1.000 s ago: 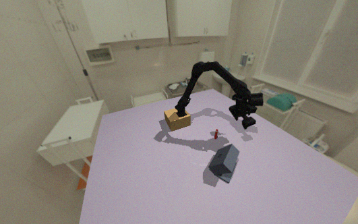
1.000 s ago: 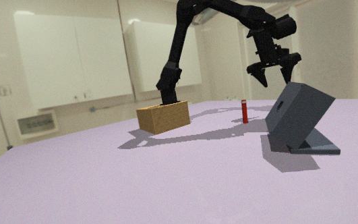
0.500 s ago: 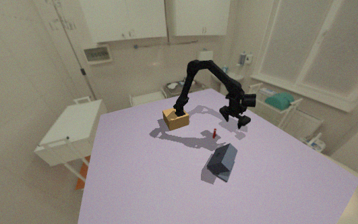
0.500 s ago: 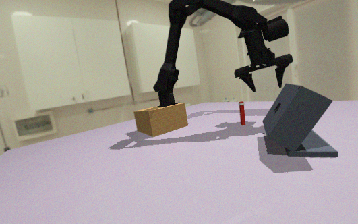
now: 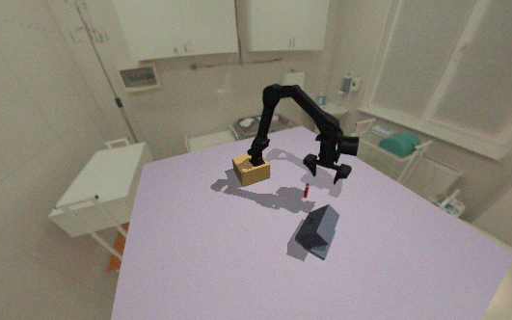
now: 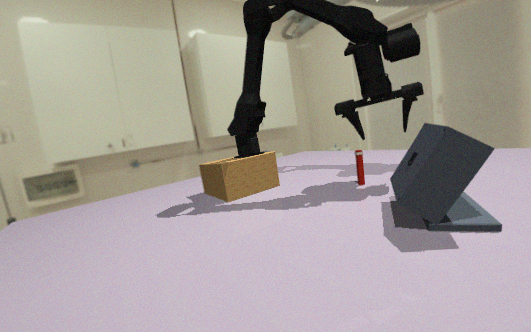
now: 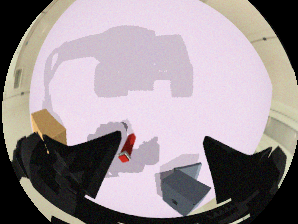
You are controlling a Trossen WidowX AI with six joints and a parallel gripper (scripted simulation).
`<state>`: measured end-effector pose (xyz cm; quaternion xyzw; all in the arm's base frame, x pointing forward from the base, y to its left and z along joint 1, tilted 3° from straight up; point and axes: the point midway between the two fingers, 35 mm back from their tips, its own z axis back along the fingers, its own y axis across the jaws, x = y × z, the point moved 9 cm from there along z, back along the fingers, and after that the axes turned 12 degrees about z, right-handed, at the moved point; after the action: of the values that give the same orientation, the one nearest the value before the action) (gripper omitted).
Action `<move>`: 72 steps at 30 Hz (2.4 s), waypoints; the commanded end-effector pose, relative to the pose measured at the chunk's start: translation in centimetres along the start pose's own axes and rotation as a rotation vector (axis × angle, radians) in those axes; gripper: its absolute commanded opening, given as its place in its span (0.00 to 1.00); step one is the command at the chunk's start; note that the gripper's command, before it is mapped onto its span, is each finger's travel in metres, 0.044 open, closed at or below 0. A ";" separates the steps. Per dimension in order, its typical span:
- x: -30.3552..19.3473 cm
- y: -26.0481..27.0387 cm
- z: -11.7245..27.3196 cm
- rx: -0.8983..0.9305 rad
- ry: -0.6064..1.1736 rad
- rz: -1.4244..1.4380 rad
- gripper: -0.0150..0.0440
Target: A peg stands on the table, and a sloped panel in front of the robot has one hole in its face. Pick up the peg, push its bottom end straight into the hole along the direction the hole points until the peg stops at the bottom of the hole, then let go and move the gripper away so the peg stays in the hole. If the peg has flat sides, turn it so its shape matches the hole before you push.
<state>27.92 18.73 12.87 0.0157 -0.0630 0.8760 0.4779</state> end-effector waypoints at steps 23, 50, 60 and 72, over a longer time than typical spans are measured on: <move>-3.1 4.7 0.5 0.126 0.037 0.527 1.00; -3.3 4.9 -2.7 0.126 0.037 0.527 1.00; -3.4 5.1 -4.3 0.126 0.037 0.527 1.00; -3.5 5.4 -5.8 0.126 0.036 0.527 1.00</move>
<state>25.61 13.72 6.94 0.0100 -0.0072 0.9721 0.2344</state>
